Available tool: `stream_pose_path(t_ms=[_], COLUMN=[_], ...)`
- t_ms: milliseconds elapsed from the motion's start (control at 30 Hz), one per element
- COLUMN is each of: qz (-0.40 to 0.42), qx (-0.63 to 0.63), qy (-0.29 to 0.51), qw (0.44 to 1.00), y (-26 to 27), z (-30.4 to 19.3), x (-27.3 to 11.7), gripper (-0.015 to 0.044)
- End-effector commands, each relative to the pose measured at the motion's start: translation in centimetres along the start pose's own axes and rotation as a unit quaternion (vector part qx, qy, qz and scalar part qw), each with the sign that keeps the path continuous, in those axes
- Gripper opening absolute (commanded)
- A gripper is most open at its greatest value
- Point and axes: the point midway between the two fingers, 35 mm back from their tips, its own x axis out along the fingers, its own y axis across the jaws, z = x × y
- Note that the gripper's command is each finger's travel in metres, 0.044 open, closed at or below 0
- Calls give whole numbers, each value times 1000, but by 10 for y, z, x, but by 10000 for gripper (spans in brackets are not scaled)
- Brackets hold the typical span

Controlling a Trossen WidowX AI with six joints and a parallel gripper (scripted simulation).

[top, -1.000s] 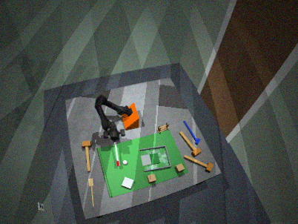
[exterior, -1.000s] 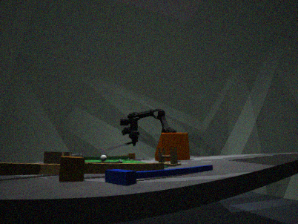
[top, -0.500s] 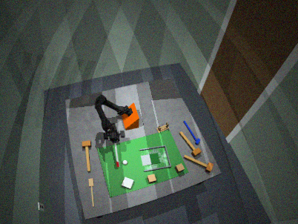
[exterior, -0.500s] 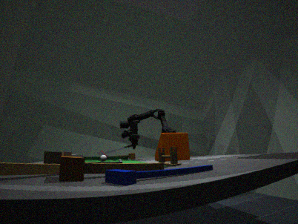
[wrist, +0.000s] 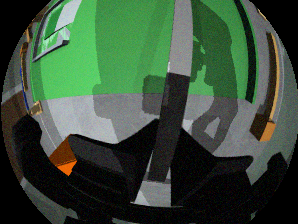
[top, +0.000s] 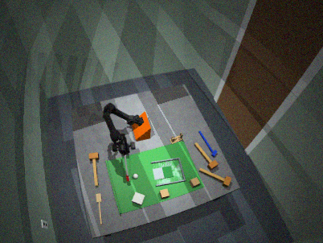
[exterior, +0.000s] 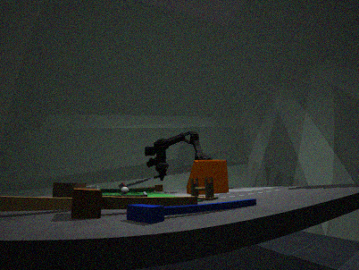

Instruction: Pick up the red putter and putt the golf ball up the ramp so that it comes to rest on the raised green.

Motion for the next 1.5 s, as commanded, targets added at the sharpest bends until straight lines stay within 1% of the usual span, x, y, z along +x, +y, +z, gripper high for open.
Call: stream_pose_path(t_ms=[0, 200, 500, 567, 667, 833, 1033, 1167, 1467], qz=[1, 2, 1, 5, 11, 7, 6, 7, 7], qx=[1, 0, -1, -1, -1, -1, -1, -1, -1], qy=[-2, -3, 1, 1, 1, -1, -2, -2, -1], qw=[1000, 1000, 1000, 1000, 1000, 1000, 1000, 1000, 1000], y=[-7, -28, -23, -4, 39, 103, 111, 111, 111], z=[1, 1, 0, 4, 8, 1, -1, 0, 0], x=[0, 2, 4, 5, 5, 3, 2, -10, -57], gripper=[0, 0, 0, 0, 0, 0, 0, 0, 0])
